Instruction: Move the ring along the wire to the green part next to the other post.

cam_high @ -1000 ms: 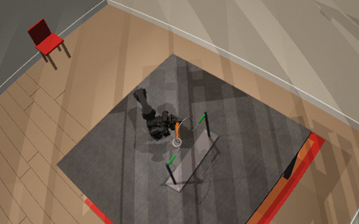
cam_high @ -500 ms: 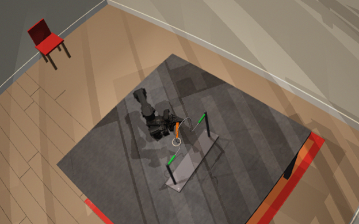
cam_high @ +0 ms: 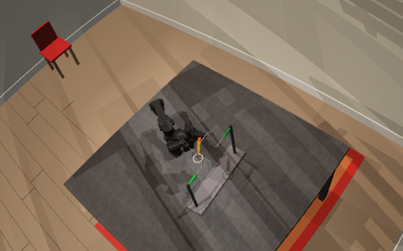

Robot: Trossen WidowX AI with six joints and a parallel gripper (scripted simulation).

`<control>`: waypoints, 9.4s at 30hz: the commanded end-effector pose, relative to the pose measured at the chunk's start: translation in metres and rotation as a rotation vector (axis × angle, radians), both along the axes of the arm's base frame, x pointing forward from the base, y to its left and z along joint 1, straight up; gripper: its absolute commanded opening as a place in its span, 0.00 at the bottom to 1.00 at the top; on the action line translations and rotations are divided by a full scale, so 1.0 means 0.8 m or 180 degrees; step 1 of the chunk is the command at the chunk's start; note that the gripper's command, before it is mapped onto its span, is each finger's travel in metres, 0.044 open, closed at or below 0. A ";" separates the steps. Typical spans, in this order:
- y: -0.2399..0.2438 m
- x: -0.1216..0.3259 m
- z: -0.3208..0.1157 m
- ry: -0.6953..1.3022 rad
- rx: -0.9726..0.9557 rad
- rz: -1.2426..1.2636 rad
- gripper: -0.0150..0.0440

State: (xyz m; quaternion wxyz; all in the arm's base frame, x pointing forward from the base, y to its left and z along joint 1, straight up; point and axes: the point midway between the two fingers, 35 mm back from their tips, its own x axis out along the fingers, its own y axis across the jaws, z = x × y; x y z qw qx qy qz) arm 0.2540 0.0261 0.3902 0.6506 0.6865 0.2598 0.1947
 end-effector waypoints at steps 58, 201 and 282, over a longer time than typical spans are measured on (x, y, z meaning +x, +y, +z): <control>-0.003 0.000 -0.019 -0.0218 -0.1597 -0.0027 0.00; -0.075 0.010 -0.038 -0.0949 -0.7315 -0.0121 0.00; -0.094 0.011 0.009 -0.1385 -1.0833 -0.0130 0.00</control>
